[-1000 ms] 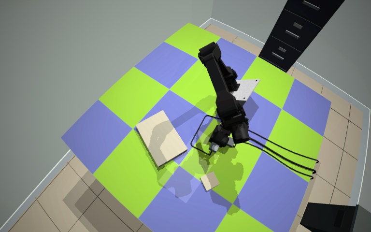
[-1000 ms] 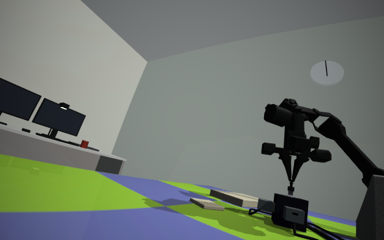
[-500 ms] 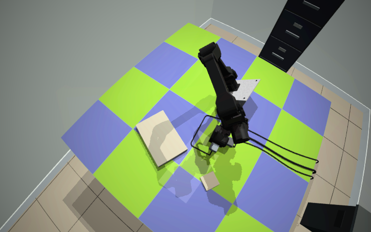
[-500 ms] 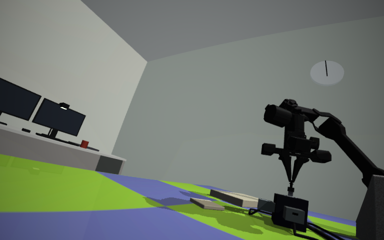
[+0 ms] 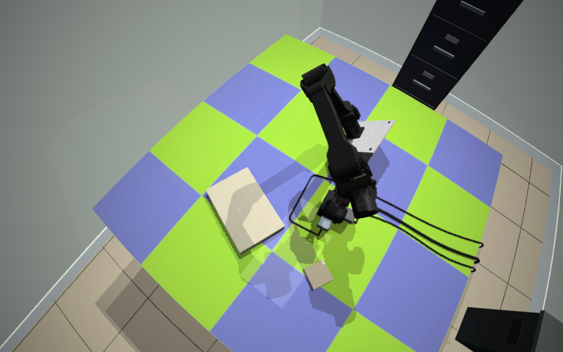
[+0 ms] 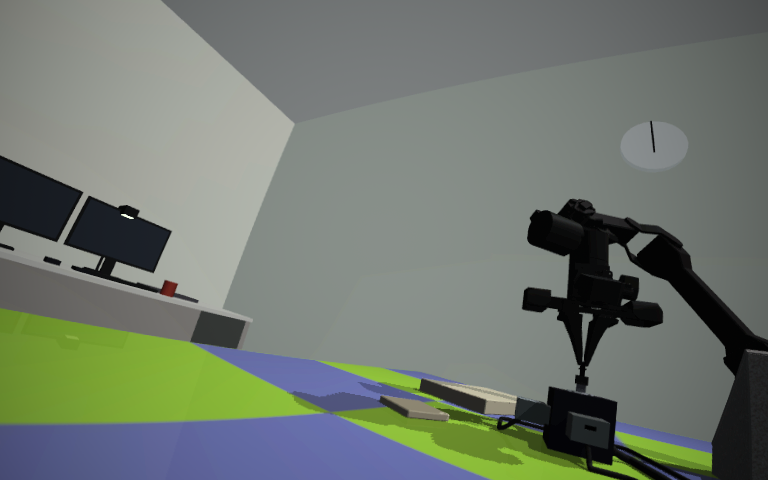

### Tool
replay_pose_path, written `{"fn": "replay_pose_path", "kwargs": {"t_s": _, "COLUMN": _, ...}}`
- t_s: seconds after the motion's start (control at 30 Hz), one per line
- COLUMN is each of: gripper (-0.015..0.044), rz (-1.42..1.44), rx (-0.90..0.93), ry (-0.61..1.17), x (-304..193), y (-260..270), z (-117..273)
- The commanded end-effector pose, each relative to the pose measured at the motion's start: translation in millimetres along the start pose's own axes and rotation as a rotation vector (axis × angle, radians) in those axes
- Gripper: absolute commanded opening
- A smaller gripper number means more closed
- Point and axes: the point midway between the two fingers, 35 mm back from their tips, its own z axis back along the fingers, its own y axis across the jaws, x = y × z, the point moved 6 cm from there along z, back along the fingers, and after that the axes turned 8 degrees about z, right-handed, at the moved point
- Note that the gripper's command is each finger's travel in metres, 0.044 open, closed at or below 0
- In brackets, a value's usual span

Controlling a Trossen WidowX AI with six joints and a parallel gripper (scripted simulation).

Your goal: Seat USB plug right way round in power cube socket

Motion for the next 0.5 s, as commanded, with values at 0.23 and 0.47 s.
{"fn": "replay_pose_path", "kwargs": {"t_s": 0.23, "gripper": 0.0, "rz": 0.006, "rx": -0.003, "ry": 0.003, "x": 0.0, "y": -0.3, "z": -1.8}}
{"fn": "replay_pose_path", "kwargs": {"t_s": 0.47, "gripper": 0.0, "rz": 0.006, "rx": -0.003, "ry": 0.003, "x": 0.0, "y": -0.3, "z": -2.6}}
